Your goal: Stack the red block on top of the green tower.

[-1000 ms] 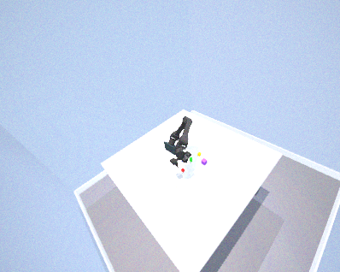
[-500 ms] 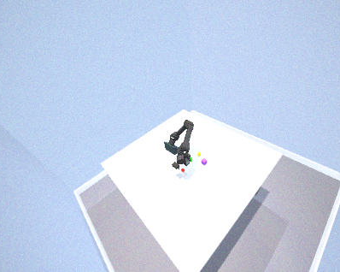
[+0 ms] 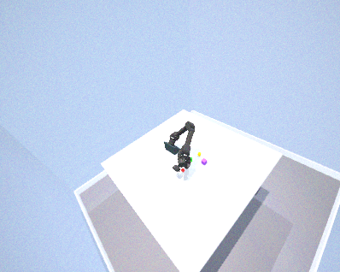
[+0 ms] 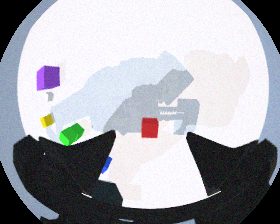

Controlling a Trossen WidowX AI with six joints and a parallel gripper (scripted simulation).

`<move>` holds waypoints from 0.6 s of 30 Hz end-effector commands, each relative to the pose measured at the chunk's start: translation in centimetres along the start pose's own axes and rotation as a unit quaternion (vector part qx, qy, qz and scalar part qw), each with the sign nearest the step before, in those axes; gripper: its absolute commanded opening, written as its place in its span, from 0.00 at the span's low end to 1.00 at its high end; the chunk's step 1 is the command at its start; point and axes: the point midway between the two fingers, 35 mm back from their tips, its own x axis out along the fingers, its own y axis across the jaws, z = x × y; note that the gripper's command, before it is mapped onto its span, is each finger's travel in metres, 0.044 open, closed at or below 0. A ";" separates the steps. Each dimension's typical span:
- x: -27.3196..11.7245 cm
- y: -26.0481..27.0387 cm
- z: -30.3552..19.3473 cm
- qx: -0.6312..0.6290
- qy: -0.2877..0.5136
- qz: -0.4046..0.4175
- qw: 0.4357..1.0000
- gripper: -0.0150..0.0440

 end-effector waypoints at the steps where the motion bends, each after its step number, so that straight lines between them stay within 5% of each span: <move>1: 0.7 0.2 -0.2 0.004 0.003 0.004 1.000 1.00; 18: 2.9 0.2 -0.2 0.004 0.003 0.004 1.000 1.00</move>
